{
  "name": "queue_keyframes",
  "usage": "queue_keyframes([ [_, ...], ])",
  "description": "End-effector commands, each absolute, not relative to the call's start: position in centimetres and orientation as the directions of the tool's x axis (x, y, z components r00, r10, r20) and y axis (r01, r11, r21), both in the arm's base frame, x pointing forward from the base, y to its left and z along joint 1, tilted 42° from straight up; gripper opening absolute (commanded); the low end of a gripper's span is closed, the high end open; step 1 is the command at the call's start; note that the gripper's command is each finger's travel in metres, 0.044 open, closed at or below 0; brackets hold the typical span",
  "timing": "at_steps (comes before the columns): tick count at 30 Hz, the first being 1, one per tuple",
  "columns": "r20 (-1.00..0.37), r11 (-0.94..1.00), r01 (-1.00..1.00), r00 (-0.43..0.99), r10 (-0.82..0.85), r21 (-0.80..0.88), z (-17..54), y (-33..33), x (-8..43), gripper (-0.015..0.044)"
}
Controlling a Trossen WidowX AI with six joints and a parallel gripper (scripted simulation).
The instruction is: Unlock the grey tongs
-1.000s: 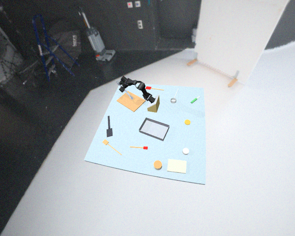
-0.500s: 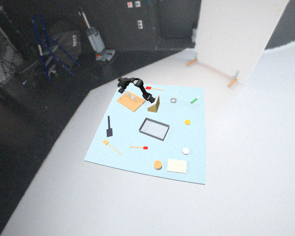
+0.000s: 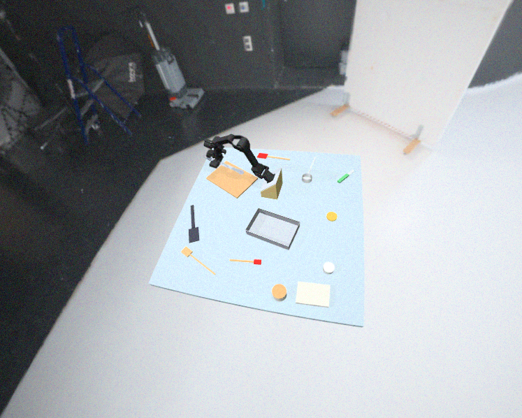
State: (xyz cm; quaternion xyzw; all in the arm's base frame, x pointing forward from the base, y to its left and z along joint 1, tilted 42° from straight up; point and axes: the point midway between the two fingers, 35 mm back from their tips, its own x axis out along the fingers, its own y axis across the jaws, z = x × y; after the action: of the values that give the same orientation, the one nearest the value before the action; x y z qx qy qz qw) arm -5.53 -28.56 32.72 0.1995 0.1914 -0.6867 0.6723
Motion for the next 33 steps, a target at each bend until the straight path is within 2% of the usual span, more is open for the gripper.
queue_keyframes([
  [1, -0.588, 0.0, 1.0, -0.018, -0.808, -0.031, 32.7, -28.5, -5.2, -0.015],
  [10, -0.719, 0.069, 0.993, -0.019, -0.694, -0.092, 31.7, -28.0, -4.2, -0.015],
  [33, -0.722, 0.07, 0.993, -0.018, -0.692, -0.093, 30.3, -29.5, -4.3, -0.015],
])
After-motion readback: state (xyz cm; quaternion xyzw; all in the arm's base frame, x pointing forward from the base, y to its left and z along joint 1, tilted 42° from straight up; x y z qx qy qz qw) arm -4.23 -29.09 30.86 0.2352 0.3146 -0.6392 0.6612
